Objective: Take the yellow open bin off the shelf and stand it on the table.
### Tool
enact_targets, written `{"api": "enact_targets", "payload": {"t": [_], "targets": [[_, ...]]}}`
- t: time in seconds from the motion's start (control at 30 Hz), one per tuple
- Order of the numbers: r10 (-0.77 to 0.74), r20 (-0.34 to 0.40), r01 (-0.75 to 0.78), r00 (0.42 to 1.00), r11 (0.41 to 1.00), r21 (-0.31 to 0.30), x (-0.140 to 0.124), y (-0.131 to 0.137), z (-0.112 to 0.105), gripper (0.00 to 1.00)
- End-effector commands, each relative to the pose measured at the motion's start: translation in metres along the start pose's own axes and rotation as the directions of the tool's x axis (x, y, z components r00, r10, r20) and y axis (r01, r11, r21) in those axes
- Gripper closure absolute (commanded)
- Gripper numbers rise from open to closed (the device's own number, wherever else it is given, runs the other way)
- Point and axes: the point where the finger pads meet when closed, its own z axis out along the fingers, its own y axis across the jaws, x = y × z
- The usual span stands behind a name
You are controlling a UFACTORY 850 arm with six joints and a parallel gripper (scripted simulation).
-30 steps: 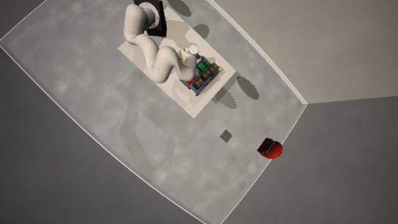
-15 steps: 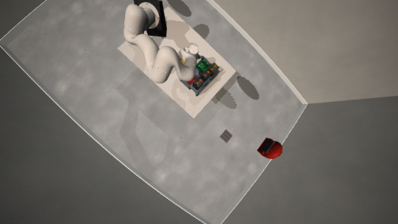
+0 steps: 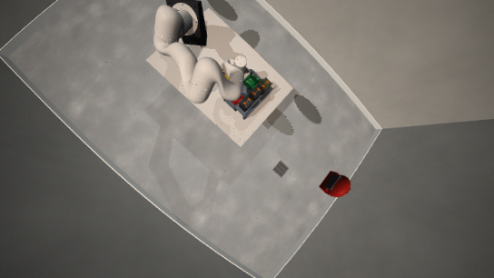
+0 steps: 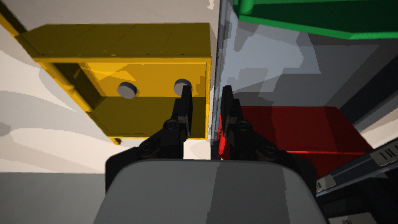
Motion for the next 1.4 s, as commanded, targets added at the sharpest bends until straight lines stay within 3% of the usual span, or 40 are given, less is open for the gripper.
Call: {"api": "enact_targets", "payload": {"t": [0.0,0.87,1.03,1.37], "targets": [[0.0,0.0,0.0,1.0,1.0,-0.001,0.0,0.0,0.0,0.67],[0.0,0.0,0.0,1.0,1.0,-0.001,0.0,0.0,0.0,0.67],[0.0,0.0,0.0,1.0,1.0,-0.001,0.0,0.0,-0.055,0.67],[0.0,0.0,0.0,1.0,1.0,-0.001,0.0,0.0,-0.055,0.67]]}}
